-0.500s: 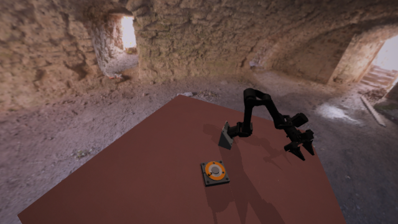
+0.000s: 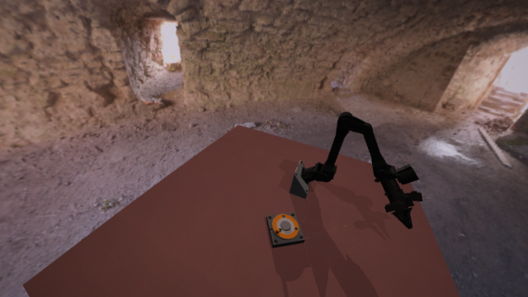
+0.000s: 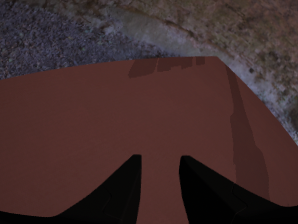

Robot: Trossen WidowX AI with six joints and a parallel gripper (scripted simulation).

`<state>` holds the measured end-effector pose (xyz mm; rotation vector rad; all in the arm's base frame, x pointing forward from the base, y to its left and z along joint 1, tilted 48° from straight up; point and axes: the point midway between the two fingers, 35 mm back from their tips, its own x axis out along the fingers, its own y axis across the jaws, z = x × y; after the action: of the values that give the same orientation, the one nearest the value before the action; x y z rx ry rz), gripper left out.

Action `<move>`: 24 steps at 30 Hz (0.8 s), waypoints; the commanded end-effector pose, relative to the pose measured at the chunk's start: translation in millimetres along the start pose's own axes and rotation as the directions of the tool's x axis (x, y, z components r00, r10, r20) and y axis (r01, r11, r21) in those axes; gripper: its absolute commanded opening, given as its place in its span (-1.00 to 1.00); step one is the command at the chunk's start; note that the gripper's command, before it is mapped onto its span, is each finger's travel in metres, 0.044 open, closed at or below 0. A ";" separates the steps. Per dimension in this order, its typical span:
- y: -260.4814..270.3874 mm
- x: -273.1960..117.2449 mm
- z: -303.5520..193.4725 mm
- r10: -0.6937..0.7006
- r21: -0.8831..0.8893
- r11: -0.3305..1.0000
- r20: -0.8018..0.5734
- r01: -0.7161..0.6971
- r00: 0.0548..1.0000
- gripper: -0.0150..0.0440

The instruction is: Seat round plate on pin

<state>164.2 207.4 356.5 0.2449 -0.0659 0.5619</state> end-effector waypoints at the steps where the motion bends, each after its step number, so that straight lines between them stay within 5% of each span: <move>1: -22.1 37.4 -18.7 -0.090 -0.198 0.978 -0.114 0.066 0.989 -0.49; 12: -103.1 75.6 -65.8 -0.314 -0.398 0.902 -0.340 0.167 0.886 -0.49; 19: -174.3 91.1 -90.9 -0.420 -0.473 0.866 -0.517 0.160 0.746 -0.49; 24: -242.8 83.3 -127.9 -0.434 -0.439 0.888 -0.708 0.133 0.557 -0.49</move>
<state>345.7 119.2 228.2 -0.3567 0.5695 0.2712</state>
